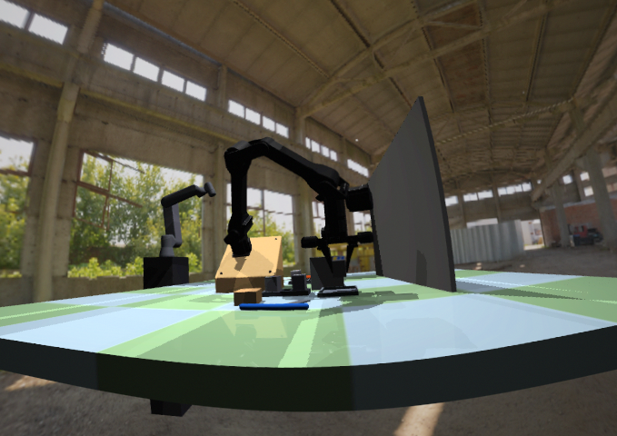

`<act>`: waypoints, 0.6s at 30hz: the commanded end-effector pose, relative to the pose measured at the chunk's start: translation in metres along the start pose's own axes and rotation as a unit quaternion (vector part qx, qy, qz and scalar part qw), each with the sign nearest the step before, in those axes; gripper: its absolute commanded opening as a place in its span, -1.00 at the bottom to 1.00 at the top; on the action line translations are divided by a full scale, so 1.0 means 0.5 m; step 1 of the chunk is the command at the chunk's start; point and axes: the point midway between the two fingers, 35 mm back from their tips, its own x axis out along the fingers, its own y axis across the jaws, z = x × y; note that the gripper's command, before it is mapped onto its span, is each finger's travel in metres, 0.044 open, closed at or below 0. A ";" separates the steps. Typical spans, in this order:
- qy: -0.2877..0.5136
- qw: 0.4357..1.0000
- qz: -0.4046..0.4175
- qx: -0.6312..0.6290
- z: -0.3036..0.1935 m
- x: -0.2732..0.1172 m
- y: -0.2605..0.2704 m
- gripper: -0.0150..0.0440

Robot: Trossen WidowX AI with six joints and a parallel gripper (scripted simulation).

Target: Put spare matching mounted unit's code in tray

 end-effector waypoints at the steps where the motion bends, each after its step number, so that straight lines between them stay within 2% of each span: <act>1: -0.002 1.000 0.002 -0.004 0.002 0.013 0.003 -0.49; 18: 0.000 1.000 0.002 -0.004 0.000 0.046 0.010 -0.49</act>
